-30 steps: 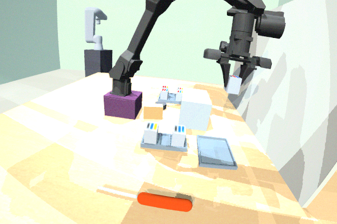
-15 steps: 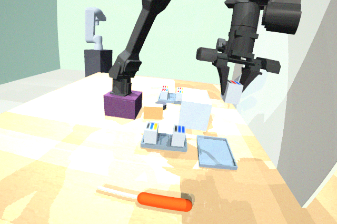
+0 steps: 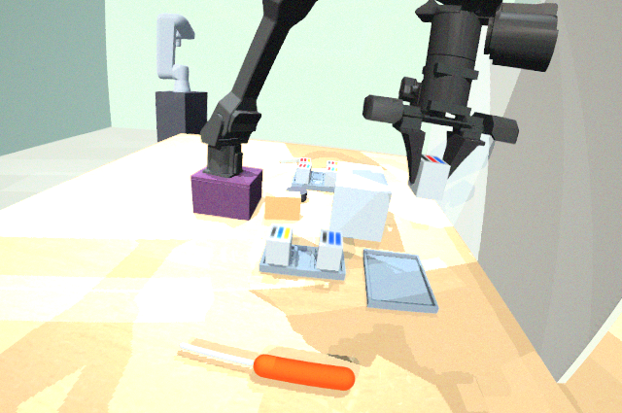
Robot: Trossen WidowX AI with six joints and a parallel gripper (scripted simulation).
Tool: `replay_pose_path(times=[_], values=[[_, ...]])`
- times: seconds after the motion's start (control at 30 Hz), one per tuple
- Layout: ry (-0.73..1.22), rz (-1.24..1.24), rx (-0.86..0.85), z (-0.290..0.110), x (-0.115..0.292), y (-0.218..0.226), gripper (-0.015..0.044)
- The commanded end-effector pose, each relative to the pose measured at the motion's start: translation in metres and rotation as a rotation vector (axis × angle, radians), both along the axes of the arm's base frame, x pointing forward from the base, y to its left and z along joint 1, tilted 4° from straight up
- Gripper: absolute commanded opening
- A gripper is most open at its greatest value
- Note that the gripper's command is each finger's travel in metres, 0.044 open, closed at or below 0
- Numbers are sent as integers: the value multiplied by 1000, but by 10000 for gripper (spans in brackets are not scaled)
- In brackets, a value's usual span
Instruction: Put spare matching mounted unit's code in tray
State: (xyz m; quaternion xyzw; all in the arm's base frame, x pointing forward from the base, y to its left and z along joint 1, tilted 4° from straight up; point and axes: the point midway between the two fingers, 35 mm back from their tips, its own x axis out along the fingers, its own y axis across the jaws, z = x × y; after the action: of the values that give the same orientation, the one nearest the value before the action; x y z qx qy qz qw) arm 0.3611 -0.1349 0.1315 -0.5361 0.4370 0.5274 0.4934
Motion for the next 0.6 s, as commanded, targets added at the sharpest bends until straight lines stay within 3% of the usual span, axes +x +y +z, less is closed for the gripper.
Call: replay_pose_path(times=[0.0, 0.57], values=[[2, 6, 4, -5, 0, 1, 0], [1, 6, 4, -21, 4, 0, 0]])
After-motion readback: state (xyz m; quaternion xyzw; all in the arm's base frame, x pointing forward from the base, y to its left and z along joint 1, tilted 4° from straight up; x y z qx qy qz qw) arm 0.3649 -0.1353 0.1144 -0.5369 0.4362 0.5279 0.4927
